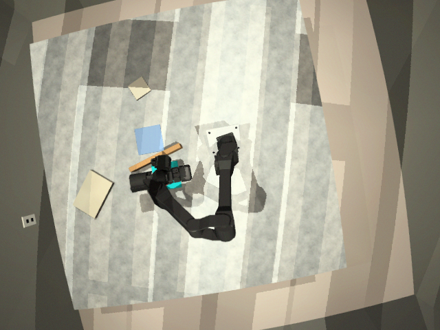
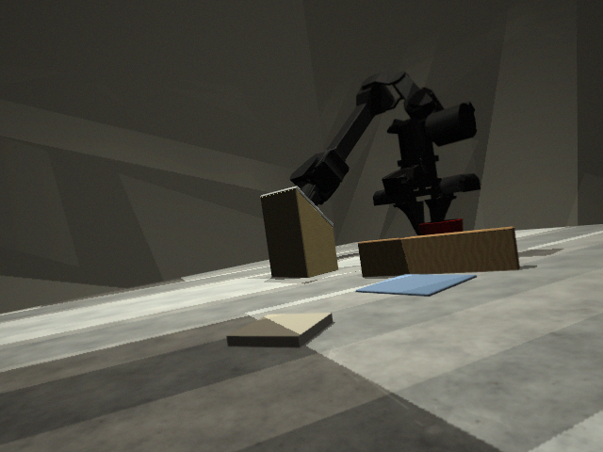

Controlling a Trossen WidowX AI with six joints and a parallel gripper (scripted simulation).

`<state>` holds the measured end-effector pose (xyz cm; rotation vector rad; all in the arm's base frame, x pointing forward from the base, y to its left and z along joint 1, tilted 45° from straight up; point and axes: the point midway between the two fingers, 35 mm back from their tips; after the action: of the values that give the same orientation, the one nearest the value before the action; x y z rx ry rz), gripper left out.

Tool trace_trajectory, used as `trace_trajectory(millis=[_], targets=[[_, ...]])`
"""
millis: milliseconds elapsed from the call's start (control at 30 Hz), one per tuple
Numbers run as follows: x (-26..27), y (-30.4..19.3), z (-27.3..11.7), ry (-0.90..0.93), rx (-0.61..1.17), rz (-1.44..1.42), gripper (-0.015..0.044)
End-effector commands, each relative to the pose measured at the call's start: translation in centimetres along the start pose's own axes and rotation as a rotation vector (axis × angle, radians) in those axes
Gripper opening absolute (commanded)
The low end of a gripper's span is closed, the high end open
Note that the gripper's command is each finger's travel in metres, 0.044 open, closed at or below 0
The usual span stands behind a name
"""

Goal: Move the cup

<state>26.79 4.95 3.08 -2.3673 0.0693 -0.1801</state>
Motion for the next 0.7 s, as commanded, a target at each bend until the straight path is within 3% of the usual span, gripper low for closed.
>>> trace_trajectory(millis=[0, 667], targets=[[0.1, 0.0, -0.4, 0.002, -0.002, -0.004, 0.0128], [0.2, 0.2, -3.0, -0.001, -0.002, -0.001, 0.0128]])
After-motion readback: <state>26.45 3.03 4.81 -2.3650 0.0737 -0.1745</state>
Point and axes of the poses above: the point midway between the two fingers, 35 mm back from their tips, its own z axis out along the fingers, its own x axis across the jaws, y = z × x, and after that the axes turned 8 degrees about -z, right-handed
